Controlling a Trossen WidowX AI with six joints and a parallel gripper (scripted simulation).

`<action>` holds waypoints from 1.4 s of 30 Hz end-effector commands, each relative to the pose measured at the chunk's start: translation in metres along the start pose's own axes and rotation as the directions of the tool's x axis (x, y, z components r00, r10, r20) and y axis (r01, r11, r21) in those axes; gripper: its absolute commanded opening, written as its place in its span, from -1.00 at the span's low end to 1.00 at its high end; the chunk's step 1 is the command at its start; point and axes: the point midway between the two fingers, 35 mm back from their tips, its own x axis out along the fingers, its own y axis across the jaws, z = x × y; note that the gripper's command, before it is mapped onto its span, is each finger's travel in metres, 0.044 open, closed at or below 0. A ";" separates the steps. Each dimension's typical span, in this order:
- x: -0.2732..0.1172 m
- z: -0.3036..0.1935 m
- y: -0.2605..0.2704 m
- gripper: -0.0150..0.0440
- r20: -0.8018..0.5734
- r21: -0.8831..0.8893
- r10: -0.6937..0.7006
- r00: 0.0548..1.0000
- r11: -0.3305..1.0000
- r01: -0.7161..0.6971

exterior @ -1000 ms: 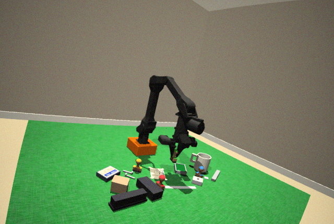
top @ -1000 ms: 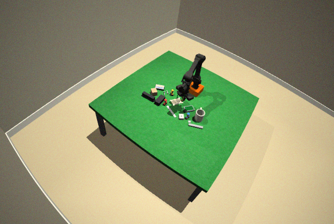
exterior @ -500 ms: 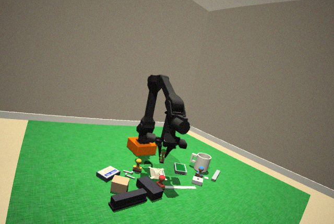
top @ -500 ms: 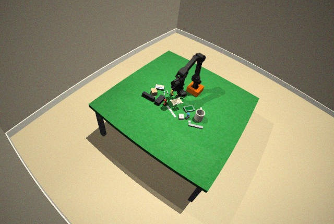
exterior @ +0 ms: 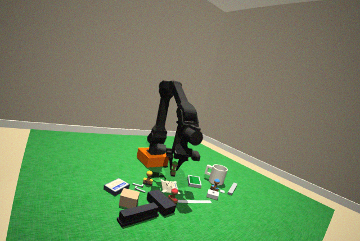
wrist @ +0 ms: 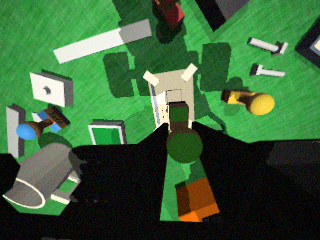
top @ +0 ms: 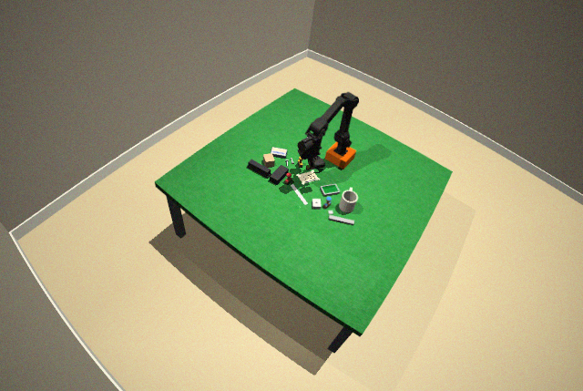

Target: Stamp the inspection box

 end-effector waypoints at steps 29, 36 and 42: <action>0.023 0.001 0.000 -0.49 0.000 0.003 -0.004 1.000 1.000 0.004; 0.028 0.001 0.000 -0.49 0.001 0.003 -0.004 1.000 1.000 0.004; 0.032 0.001 0.000 -0.49 0.001 0.003 -0.004 1.000 1.000 0.004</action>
